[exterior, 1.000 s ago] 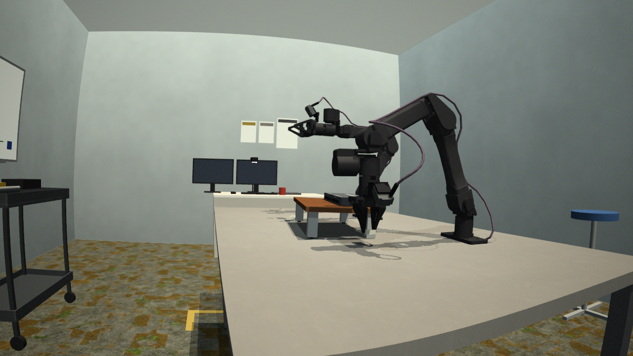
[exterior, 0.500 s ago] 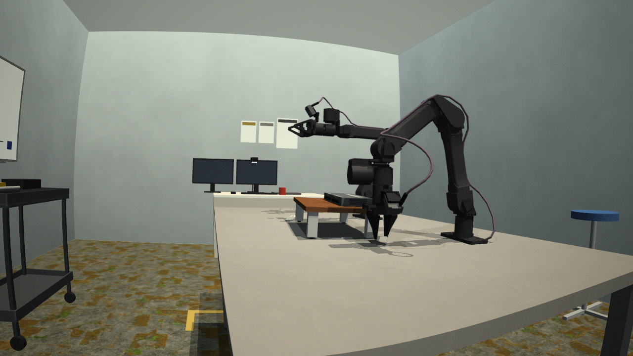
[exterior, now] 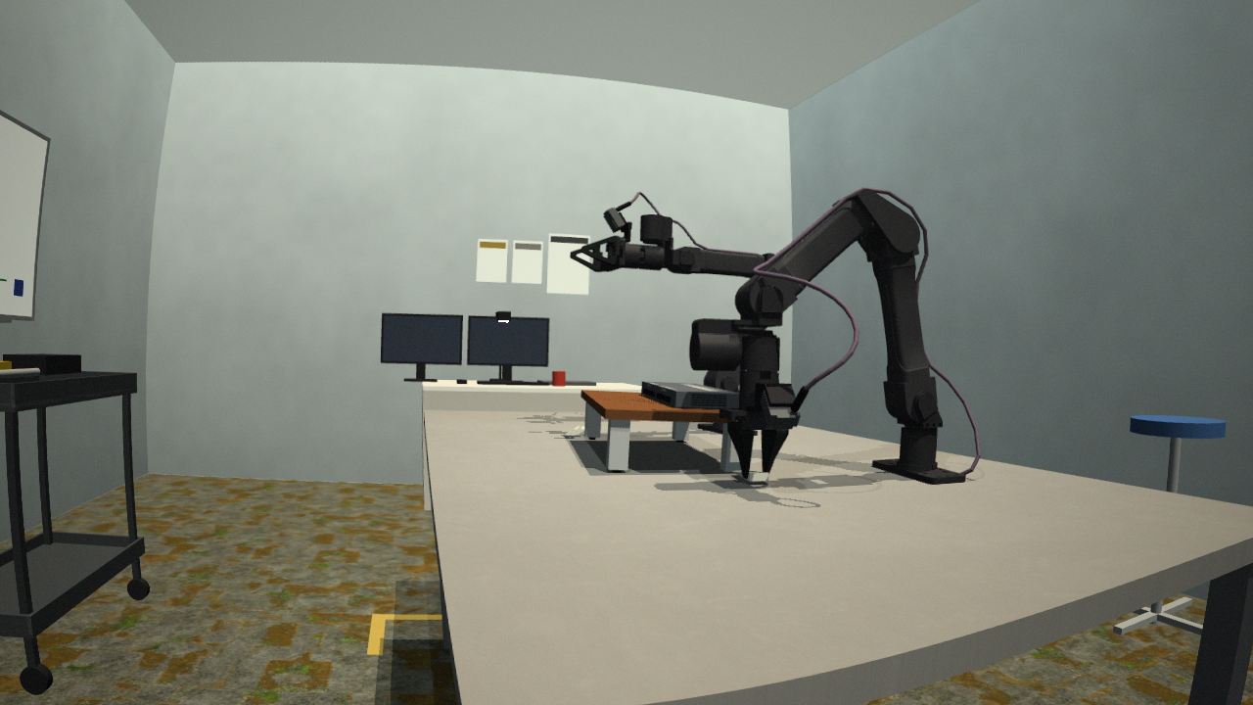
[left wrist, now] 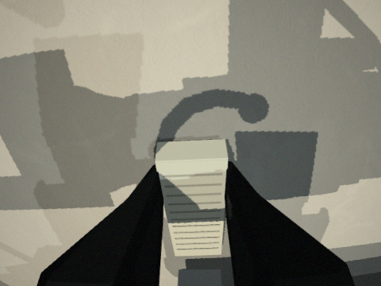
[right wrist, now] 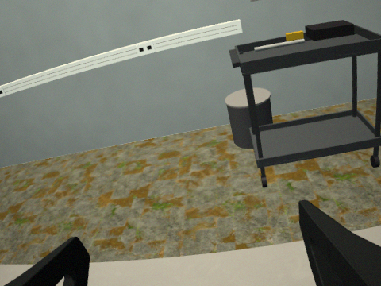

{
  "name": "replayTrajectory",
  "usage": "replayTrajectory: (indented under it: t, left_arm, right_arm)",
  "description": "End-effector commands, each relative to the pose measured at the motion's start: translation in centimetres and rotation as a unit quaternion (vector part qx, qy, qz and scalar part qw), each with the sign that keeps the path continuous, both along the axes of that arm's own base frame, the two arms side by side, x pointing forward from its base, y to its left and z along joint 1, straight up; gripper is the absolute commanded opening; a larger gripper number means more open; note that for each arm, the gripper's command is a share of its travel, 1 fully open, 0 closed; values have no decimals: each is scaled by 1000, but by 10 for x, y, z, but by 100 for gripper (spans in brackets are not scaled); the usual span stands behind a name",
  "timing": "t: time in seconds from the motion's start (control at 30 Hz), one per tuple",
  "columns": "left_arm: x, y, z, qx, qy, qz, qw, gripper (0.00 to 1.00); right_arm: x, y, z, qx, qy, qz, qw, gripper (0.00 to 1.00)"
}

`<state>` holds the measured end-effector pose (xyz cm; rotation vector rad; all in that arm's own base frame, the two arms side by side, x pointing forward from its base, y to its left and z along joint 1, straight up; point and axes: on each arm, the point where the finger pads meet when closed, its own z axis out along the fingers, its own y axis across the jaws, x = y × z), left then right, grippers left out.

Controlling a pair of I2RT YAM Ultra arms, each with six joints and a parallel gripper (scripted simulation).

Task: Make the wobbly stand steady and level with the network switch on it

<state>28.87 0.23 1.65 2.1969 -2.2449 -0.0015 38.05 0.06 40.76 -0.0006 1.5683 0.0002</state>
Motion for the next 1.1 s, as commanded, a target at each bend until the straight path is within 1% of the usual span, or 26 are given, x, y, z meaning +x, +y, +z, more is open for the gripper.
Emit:
replayTrajectory:
  t: [0.0, 0.03, 0.07, 0.1, 0.13, 0.17, 0.2, 0.23, 0.27, 0.3, 0.37, 0.4, 0.43, 0.47, 0.5, 0.57, 0.6, 0.63, 0.67, 1.07]
  left_arm:
    - [7, -1, 3, 6, -17, -8, 1000, 0]
    - [2, -1, -3, 6, -7, -9, 1000, 0]
    - [-8, -1, -14, 6, 14, -9, 1000, 0]
    - [-13, -1, -15, 6, 23, -9, 1000, 0]
    - [-3, -2, -8, 6, 7, -9, 1000, 0]
    - [-4, -2, -9, 6, 2, -9, 1000, 0]
    - [2, -2, -2, 6, -5, -10, 1000, 0]
    - [0, -2, -9, 6, 1, -10, 1000, 0]
    - [-10, -3, -17, 5, 18, -11, 1000, 0]
    - [-4, -2, -10, 6, 14, -9, 1000, 0]
    - [-4, -2, -10, 6, 14, -9, 1000, 0]
    - [5, 3, 1, 3, -18, 3, 1000, 0]
    - [-5, 5, -4, 4, -9, 4, 1000, 0]
    - [1, 4, -2, 2, -7, 3, 1000, 0]
    - [3, 1, -7, 0, -8, -2, 1000, 0]
    - [-11, 2, -20, 4, 18, -3, 1000, 0]
    - [-7, 1, -17, 5, 15, -3, 1000, 0]
    - [2, -2, 2, 5, -7, -10, 1000, 42]
    - [1, -1, -2, 5, -1, -7, 1000, 42]
    - [1, -1, -1, 5, -1, -6, 1000, 42]
  right_arm:
    - [-10, 0, 18, 2, -20, 2, 1000, 100]
    - [-10, 0, 18, 2, -20, 2, 1000, 100]
    - [-10, 0, 18, 2, -20, 2, 1000, 100]
    - [-10, 0, 18, 2, -20, 2, 1000, 100]
    - [-10, 0, 18, 2, -20, 2, 1000, 100]
    - [-10, 0, 18, 2, -20, 2, 1000, 100]
    - [-10, 0, 18, 2, -20, 2, 1000, 100]
    - [-10, 0, 18, 2, -20, 2, 1000, 100]
    - [-10, 0, 18, 2, -20, 2, 1000, 100]
    - [-10, 0, 18, 2, -20, 2, 1000, 100]
    - [-10, 0, 18, 2, -20, 2, 1000, 100]
    - [-10, 0, 18, 2, -20, 2, 1000, 100]
    - [-10, 0, 18, 2, -20, 2, 1000, 100]
    - [-10, 0, 18, 2, -20, 2, 1000, 100]
    - [-10, 0, 18, 2, -20, 2, 1000, 100]
    - [-10, 0, 18, 2, -20, 2, 1000, 100]
    - [-10, 0, 18, 2, -20, 2, 1000, 100]
    - [-10, 0, 18, 2, -20, 2, 1000, 100]
    - [-10, 0, 18, 2, -20, 2, 1000, 100]
    - [-10, 0, 18, 2, -20, 2, 1000, 100]
